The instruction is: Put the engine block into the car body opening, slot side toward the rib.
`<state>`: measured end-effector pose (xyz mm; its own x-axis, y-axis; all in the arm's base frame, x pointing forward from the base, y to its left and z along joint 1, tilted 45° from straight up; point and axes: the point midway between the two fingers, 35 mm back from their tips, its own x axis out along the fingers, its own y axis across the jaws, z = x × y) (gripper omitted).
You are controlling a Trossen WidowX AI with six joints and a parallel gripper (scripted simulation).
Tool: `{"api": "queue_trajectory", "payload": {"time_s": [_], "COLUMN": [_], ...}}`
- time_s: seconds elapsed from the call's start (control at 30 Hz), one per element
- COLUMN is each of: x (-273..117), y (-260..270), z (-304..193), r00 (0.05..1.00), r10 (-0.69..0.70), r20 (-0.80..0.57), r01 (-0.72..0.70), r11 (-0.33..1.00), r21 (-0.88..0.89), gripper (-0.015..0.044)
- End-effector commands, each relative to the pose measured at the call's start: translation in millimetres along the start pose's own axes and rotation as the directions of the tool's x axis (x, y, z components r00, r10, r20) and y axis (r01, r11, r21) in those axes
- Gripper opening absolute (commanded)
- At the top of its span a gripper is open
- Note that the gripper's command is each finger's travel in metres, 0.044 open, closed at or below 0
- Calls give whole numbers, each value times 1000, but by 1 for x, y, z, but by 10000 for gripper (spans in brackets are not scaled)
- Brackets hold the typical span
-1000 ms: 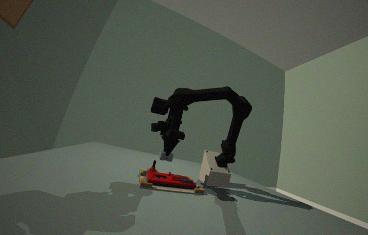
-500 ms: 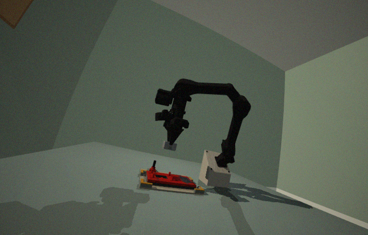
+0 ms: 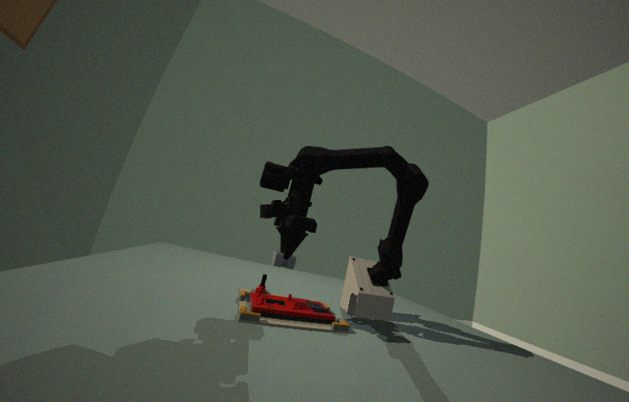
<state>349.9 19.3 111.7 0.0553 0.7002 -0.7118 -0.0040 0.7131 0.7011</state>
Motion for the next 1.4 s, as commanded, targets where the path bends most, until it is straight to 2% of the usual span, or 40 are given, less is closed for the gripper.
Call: {"api": "queue_trajectory", "payload": {"time_s": [0.0, 0.67, 0.87, 1.37], "x": [13, 70, 69, 70], "y": [-5, -21, -21, -21], "z": [-2, -12, -11, -11], "r00": [1000, 1000, 1000, 1000], "r10": [4, 8, 8, 8], "r20": [-3, -3, -3, -3], "r01": [-4, -8, -8, -8], "r11": [1000, 1000, 1000, 1000], "r21": [11, 12, 23, 25], "gripper": [0, 0, 157, 159]}}
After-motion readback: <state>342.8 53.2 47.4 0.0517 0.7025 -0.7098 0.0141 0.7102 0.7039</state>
